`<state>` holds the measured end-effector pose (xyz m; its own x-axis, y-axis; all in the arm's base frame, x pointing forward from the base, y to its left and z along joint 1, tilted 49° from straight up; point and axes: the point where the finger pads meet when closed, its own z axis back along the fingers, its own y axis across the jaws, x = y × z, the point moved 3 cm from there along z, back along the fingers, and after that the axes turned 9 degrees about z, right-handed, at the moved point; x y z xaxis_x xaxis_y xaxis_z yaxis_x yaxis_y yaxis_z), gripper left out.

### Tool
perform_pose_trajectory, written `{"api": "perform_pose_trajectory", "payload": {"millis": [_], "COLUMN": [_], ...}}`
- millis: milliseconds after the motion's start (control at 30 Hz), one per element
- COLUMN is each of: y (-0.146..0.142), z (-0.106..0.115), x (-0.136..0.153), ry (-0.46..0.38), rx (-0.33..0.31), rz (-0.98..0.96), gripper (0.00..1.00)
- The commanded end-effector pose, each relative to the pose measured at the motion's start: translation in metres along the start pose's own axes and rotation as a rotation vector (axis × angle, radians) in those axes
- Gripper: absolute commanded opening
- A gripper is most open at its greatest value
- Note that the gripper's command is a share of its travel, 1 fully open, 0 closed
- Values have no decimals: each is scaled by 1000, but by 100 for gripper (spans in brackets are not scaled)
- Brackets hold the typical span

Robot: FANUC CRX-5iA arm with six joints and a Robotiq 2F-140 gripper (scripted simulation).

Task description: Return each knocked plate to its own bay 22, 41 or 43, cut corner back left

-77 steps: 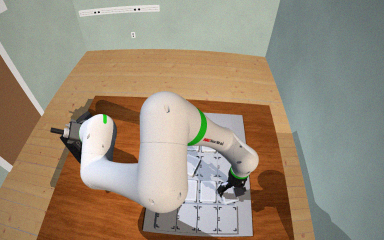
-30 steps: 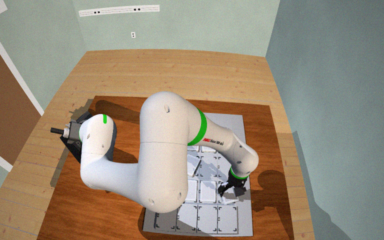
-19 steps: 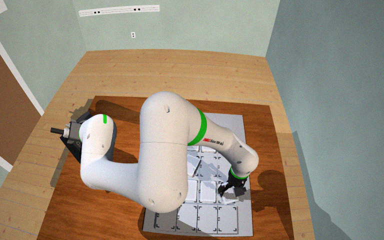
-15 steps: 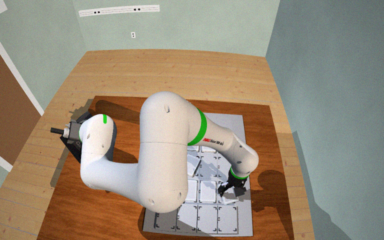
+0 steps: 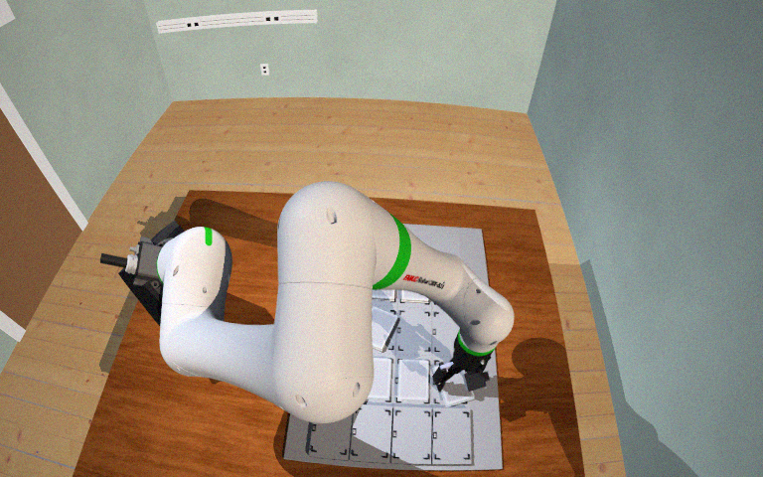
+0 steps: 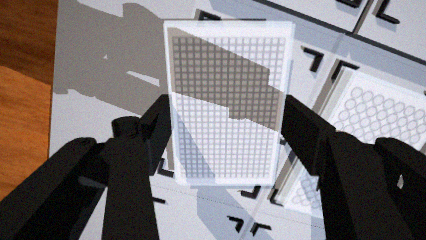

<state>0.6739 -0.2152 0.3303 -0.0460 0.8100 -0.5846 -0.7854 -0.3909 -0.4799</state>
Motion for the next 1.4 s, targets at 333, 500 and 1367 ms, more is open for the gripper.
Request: {"api": "perform_pose_trajectory", "payload": {"millis": [333, 500, 1367], "y": [-1, -1, -1], "z": [1, 1, 6], "x": [0, 0, 0], "ry": [1, 1, 1], "rx": [-2, -2, -2], "rz": [0, 0, 0], "gripper": [10, 10, 10]}}
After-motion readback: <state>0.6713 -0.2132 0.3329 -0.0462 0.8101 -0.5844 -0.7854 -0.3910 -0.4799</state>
